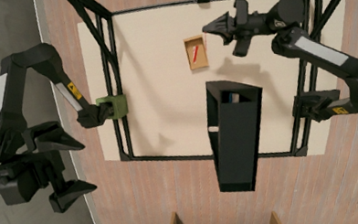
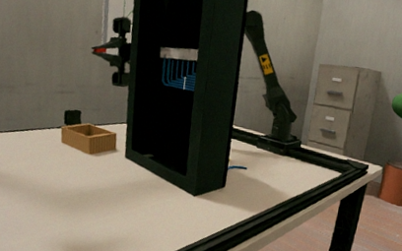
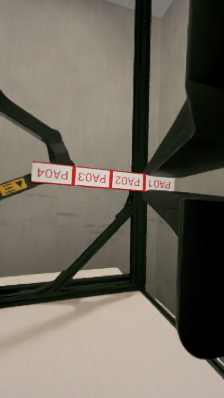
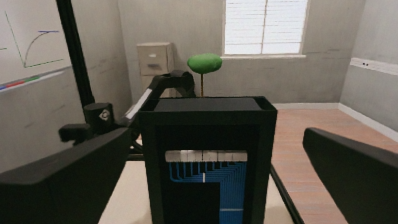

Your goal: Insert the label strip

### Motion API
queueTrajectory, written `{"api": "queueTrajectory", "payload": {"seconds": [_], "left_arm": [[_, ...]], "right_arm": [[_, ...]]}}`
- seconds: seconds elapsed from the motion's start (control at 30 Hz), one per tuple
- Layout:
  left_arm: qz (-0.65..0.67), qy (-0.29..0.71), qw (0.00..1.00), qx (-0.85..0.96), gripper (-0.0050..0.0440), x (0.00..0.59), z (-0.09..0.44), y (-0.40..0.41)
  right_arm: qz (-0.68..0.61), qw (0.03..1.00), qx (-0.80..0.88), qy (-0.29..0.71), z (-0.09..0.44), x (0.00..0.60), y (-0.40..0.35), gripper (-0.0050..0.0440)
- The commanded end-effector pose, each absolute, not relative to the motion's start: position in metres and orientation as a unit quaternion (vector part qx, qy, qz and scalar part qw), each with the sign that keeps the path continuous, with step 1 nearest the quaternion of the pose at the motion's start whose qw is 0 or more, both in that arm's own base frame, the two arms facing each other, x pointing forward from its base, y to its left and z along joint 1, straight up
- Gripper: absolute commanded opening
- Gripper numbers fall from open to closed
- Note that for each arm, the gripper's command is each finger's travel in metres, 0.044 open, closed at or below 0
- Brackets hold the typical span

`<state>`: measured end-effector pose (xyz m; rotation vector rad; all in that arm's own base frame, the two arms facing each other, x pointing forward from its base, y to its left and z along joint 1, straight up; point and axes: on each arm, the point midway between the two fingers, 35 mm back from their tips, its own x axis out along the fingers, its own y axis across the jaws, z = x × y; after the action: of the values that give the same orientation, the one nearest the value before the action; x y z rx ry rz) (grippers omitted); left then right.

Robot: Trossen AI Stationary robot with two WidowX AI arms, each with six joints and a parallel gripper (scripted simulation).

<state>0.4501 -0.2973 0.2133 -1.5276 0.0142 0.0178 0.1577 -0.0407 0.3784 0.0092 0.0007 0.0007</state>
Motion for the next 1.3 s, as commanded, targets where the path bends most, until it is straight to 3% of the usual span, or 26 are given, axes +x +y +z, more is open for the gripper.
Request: {"api": "queueTrajectory", "payload": {"seconds": [0.0, 1.27], "left_arm": [[-0.005, 0.000, 0.716, -0.698, -0.0050, 0.434, 0.241, -0.286], [0.002, 0.004, 0.735, -0.678, -0.0050, 0.329, 0.245, -0.179]], "right_arm": [[0.000, 1.000, -0.003, 0.000, 0.383, 0.157, -0.040, 0.0440], [0.000, 1.000, -0.003, 0.000, 0.383, 0.157, -0.040, 0.0440]]}}
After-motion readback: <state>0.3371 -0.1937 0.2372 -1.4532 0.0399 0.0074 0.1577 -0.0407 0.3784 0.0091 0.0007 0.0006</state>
